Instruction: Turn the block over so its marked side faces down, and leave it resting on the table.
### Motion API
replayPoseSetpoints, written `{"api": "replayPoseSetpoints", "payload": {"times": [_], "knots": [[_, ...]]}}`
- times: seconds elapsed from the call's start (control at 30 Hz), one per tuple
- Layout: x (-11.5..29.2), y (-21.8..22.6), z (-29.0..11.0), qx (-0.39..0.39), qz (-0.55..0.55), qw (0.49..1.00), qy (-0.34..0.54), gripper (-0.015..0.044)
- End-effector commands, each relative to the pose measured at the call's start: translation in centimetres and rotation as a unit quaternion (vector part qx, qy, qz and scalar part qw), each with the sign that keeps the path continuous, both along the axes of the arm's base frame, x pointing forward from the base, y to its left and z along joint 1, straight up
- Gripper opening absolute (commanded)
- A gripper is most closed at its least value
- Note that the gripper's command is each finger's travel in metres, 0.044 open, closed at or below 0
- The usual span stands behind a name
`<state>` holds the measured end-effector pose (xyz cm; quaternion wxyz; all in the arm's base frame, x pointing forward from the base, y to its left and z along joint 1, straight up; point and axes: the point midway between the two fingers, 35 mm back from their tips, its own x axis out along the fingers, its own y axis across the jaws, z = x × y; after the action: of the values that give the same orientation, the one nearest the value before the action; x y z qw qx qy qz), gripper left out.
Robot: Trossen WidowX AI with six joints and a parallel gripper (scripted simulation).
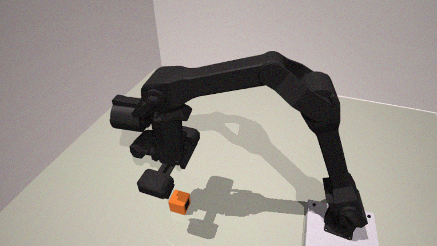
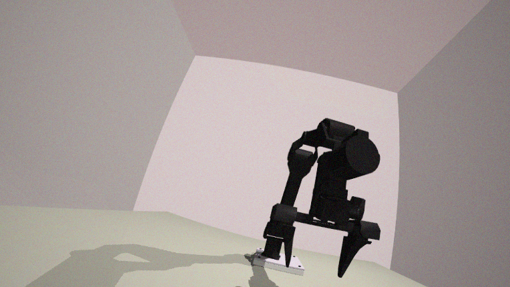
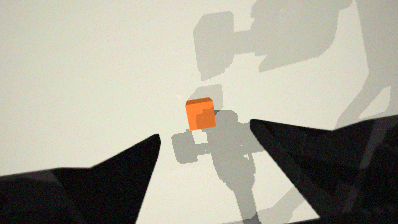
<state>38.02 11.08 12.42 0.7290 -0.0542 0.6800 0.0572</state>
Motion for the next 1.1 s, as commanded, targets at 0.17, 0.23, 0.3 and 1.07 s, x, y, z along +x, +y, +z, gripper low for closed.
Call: {"api": "replayPoseSetpoints", "payload": {"times": [0.17, 0.23, 0.3, 1.07], "knots": [[-0.1, 0.0, -2.7, 0.0, 0.001, 1.0, 0.012, 0.044], [-0.1, 0.0, -3.6, 0.0, 0.001, 1.0, 0.012, 0.044], [0.0, 0.0, -4.1, 0.0, 0.001, 1.0, 0.012, 0.044], [0.1, 0.1, -7.2, 0.0, 0.001, 1.0, 0.012, 0.044]]}}
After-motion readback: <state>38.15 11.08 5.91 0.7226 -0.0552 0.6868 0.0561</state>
